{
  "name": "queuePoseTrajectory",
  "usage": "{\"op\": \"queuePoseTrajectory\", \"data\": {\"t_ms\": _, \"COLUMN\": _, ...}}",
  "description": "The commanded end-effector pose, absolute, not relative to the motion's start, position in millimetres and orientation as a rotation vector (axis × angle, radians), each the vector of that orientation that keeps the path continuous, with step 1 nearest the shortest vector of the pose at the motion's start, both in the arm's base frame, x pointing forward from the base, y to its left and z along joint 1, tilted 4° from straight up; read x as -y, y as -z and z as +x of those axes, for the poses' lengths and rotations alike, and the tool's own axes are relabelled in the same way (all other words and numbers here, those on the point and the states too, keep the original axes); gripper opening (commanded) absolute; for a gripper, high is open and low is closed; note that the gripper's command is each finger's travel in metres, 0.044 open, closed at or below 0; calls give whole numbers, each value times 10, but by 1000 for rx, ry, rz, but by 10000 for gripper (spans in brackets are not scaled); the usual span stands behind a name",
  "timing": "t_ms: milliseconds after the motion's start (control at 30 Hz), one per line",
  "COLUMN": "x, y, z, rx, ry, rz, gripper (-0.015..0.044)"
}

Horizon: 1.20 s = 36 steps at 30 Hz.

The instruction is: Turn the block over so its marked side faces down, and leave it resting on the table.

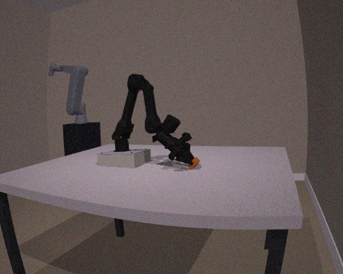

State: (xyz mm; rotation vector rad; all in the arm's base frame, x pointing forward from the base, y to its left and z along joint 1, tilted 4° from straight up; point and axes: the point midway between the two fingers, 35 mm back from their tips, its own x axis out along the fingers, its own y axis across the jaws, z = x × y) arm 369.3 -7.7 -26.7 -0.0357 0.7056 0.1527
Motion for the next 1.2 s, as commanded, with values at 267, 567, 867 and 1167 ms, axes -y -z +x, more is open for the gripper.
{"op": "queuePoseTrajectory", "data": {"t_ms": 267, "x": 75, "y": 425, "z": 3569, "rx": -579, "ry": -143, "rz": -3, "gripper": 0}}
{"op": "queuePoseTrajectory", "data": {"t_ms": 567, "x": 69, "y": 378, "z": 3459, "rx": -464, "ry": -139, "rz": 11, "gripper": 0}}
{"op": "queuePoseTrajectory", "data": {"t_ms": 867, "x": 65, "y": 301, "z": 3406, "rx": -411, "ry": -138, "rz": 16, "gripper": 0}}
{"op": "queuePoseTrajectory", "data": {"t_ms": 1167, "x": 65, "y": 301, "z": 3406, "rx": -411, "ry": -138, "rz": 16, "gripper": 0}}
